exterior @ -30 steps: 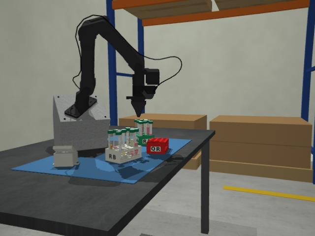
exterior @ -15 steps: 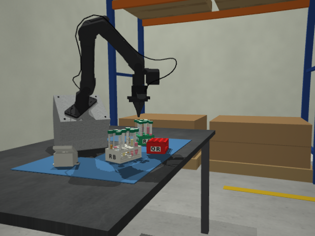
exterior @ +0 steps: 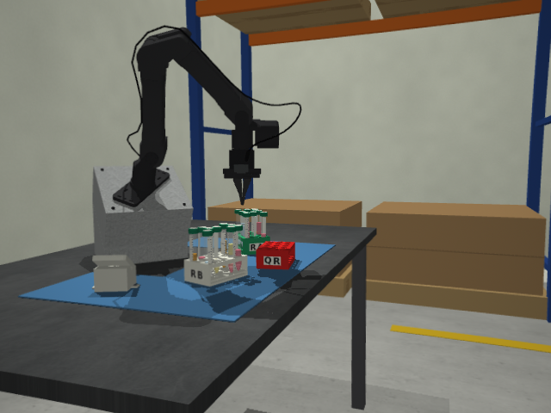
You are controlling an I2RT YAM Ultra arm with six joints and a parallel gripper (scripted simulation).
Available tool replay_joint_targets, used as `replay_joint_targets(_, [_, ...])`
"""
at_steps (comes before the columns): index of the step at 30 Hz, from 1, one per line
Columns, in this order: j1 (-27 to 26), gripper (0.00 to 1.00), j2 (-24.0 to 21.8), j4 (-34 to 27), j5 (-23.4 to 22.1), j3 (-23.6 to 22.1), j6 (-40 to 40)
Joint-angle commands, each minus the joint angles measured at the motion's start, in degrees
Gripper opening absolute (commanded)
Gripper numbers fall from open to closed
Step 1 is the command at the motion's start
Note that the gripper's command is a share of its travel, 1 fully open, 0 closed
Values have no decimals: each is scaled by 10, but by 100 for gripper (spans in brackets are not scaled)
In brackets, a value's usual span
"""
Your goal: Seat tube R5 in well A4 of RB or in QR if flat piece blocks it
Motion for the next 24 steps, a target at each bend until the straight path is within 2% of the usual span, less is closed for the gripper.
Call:
replay_joint_targets(1, [9, 0, -18, 4, 9, 0, 11])
replay_joint_targets(21, [9, 0, -18, 5, 9, 1, 11])
replay_joint_targets(22, [-10, 0, -23, 4, 8, -12, -4])
replay_joint_targets(24, [-10, 0, -23, 4, 8, -12, -4])
